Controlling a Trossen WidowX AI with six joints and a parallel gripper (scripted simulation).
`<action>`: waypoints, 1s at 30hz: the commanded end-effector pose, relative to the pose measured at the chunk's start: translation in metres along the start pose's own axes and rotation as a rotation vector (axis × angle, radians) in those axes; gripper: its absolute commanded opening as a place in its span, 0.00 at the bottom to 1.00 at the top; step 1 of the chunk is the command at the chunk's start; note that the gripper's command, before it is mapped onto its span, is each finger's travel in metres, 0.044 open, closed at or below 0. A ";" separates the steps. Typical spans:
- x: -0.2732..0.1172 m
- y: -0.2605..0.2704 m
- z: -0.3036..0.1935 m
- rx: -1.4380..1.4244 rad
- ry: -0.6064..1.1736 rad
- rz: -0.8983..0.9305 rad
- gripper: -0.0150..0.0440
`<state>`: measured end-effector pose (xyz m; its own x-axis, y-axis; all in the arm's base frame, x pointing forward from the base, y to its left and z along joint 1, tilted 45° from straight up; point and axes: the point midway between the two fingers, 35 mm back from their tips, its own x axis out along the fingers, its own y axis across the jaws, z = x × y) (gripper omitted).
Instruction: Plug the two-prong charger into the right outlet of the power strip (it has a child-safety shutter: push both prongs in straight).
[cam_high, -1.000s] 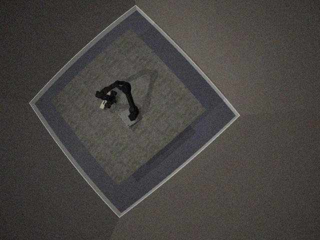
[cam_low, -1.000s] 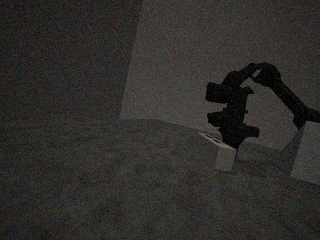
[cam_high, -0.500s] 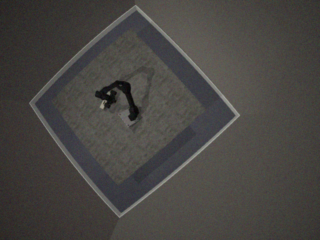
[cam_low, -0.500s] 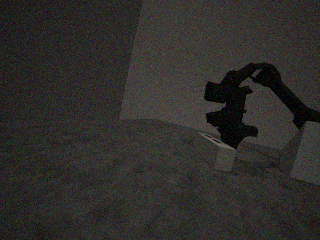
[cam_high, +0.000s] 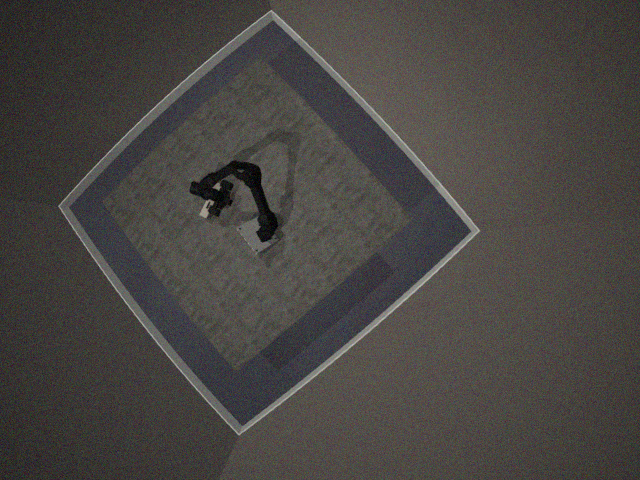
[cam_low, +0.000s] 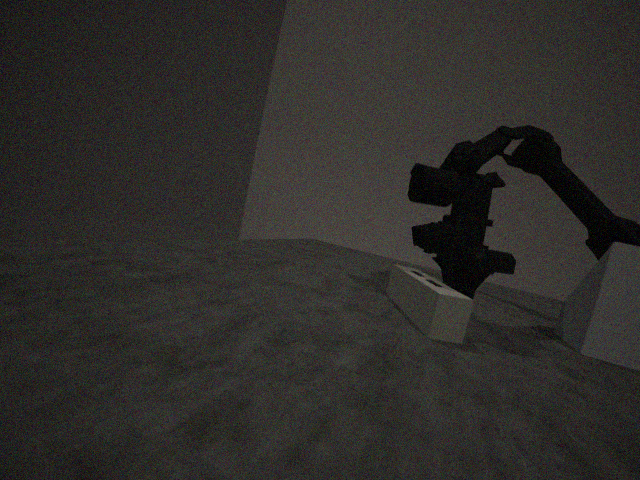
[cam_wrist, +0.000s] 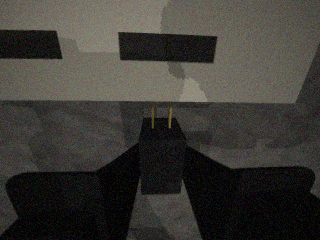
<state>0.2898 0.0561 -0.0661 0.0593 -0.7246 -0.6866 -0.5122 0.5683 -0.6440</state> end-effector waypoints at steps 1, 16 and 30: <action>-0.001 -0.001 0.002 -0.003 -0.003 -0.001 0.25; -0.001 -0.001 0.004 -0.003 -0.003 -0.001 0.25; -0.001 -0.001 0.005 -0.003 -0.003 -0.001 0.25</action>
<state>0.2928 0.0576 -0.0669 0.0593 -0.7244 -0.6868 -0.5121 0.5685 -0.6438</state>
